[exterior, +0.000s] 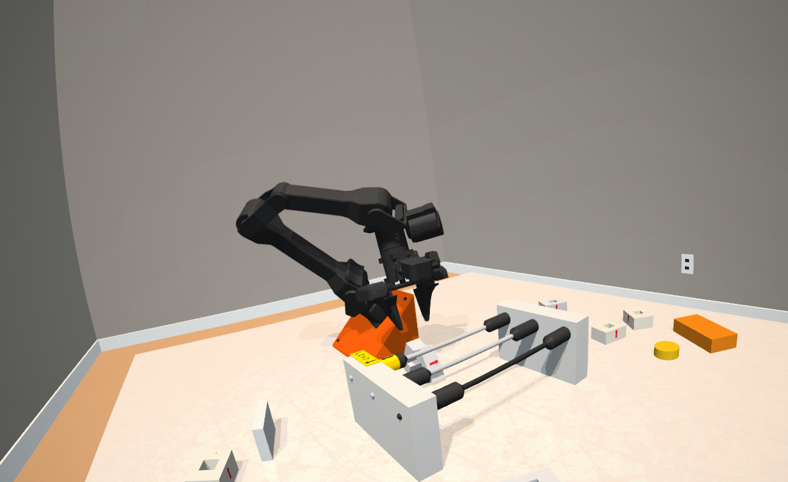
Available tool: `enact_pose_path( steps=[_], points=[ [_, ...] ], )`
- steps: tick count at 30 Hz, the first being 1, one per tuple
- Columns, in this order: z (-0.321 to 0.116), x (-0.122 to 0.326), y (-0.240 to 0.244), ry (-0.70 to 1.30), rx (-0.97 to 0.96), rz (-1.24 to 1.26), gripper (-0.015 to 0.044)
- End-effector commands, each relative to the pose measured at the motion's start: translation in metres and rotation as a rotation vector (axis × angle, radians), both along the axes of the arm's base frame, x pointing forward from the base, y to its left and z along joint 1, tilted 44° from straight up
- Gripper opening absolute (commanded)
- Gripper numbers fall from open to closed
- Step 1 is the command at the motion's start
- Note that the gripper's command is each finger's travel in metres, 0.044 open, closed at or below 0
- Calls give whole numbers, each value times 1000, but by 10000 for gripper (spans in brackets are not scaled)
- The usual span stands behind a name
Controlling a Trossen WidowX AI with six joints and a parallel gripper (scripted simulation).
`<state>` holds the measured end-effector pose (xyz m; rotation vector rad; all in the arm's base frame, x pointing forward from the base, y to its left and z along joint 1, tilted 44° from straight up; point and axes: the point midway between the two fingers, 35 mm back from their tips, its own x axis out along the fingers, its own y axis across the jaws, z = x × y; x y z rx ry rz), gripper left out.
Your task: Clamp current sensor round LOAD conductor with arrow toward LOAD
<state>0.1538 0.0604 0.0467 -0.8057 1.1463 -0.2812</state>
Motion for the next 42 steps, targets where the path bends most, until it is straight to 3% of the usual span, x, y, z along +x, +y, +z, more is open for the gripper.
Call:
enact_pose_path(
  steps=[1,10,18,42],
  points=[
    [6,-3,4,38,-19,28,320],
    [8,9,9,627,-328,523,320],
    [9,20,11,1119,-492,970,320],
    [-9,26,-4,1129,-493,982,320]
  ],
)
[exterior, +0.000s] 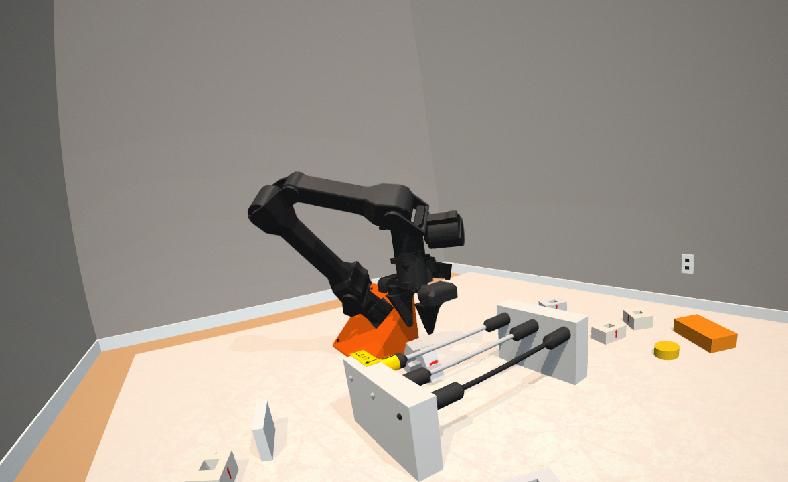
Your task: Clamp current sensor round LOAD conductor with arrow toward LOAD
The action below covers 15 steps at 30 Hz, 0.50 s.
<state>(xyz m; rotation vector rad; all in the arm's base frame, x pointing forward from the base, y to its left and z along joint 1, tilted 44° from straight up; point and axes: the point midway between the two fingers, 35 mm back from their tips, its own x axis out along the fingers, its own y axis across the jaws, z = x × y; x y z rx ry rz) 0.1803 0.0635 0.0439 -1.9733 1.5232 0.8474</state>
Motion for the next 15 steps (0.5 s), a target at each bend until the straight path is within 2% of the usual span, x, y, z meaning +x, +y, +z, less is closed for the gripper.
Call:
enact_pose_path(
  steps=[1,15],
  points=[
    [-7,0,-8,16,-15,5,320],
    [-24,3,-24,15,-17,4,320]
  ],
)
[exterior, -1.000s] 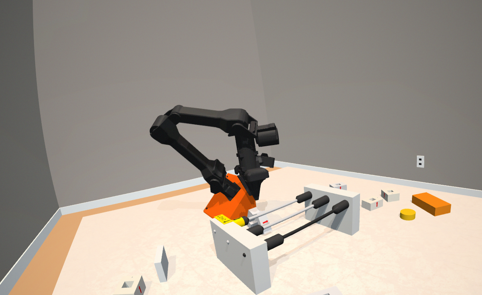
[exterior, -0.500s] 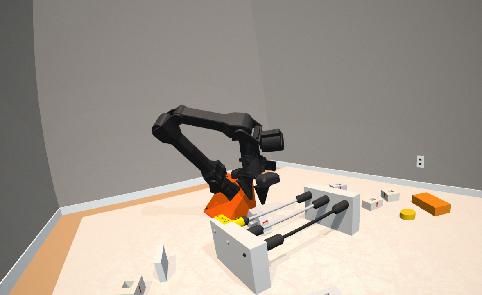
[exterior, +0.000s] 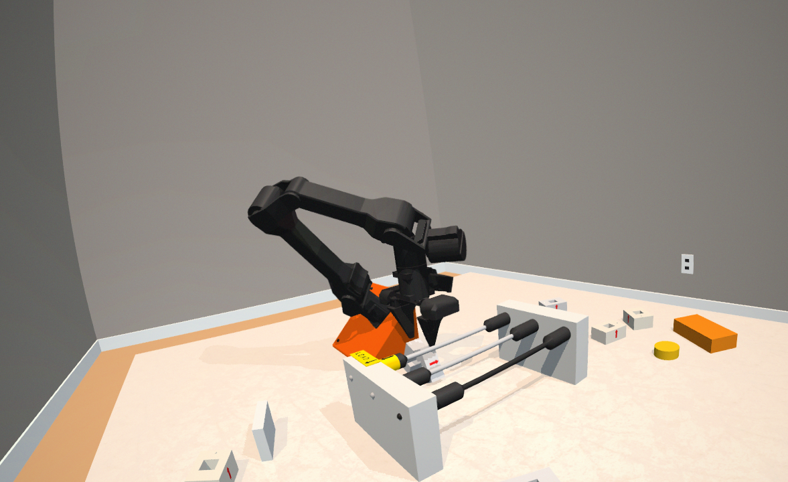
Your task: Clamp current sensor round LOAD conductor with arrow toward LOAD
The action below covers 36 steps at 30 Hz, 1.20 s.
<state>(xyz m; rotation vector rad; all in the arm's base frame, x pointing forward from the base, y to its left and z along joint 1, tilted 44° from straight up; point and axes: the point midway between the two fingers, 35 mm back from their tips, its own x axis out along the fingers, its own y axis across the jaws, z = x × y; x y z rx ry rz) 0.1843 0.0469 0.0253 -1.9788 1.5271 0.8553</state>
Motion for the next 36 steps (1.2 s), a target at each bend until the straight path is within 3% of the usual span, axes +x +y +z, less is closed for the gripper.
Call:
enact_pose_path(
  steps=[1,28,36],
  points=[
    [-6,-1,-9,7,-13,0,320],
    [-13,-1,-16,7,-15,0,320],
    [-11,0,-12,7,-5,4,267]
  ],
)
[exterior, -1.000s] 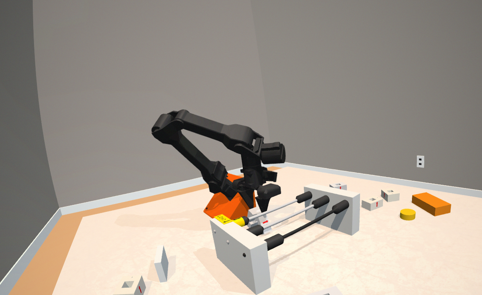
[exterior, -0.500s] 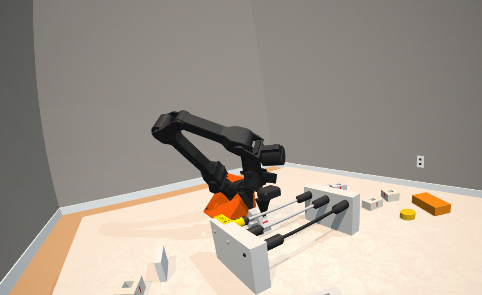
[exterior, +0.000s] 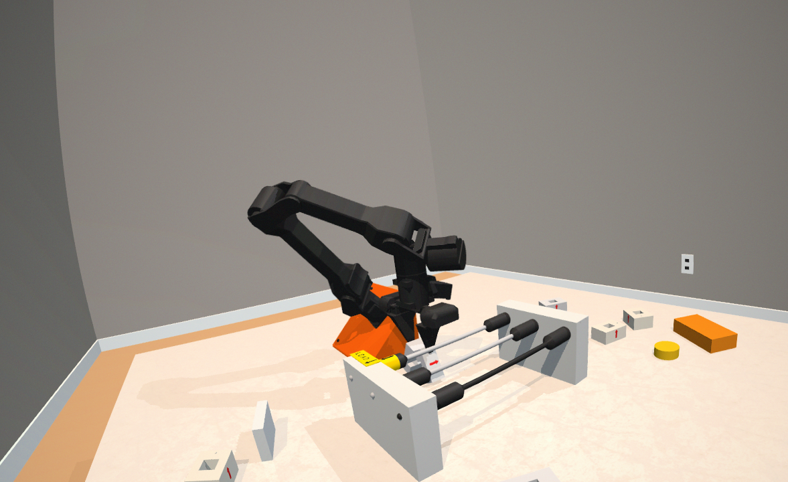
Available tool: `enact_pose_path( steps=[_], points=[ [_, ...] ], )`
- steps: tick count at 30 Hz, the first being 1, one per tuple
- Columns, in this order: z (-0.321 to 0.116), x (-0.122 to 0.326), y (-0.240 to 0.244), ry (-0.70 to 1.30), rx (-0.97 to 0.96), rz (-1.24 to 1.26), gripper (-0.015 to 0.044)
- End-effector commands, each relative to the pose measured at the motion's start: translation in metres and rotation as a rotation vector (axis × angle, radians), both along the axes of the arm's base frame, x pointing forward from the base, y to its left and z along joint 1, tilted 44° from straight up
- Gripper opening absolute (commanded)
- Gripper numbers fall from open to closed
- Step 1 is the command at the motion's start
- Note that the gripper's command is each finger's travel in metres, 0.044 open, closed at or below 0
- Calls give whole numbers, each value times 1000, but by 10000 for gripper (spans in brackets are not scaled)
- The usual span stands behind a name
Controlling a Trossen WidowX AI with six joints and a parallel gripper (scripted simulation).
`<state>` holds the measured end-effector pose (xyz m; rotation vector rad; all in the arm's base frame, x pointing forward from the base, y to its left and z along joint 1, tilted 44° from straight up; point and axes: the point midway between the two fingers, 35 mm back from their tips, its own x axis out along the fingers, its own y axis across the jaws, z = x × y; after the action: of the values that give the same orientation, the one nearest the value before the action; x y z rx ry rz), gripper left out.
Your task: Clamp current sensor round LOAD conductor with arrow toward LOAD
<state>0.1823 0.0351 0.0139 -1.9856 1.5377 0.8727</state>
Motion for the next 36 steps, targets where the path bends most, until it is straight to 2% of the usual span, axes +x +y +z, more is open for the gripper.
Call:
enact_pose_path(
  steps=[1,10,18,36],
  points=[
    [0,2,0,-10,1,-1,261],
    [0,2,0,-10,1,-1,201],
    [17,2,20,-8,7,0,0],
    [80,-9,76,-8,-3,-4,0]
  ],
)
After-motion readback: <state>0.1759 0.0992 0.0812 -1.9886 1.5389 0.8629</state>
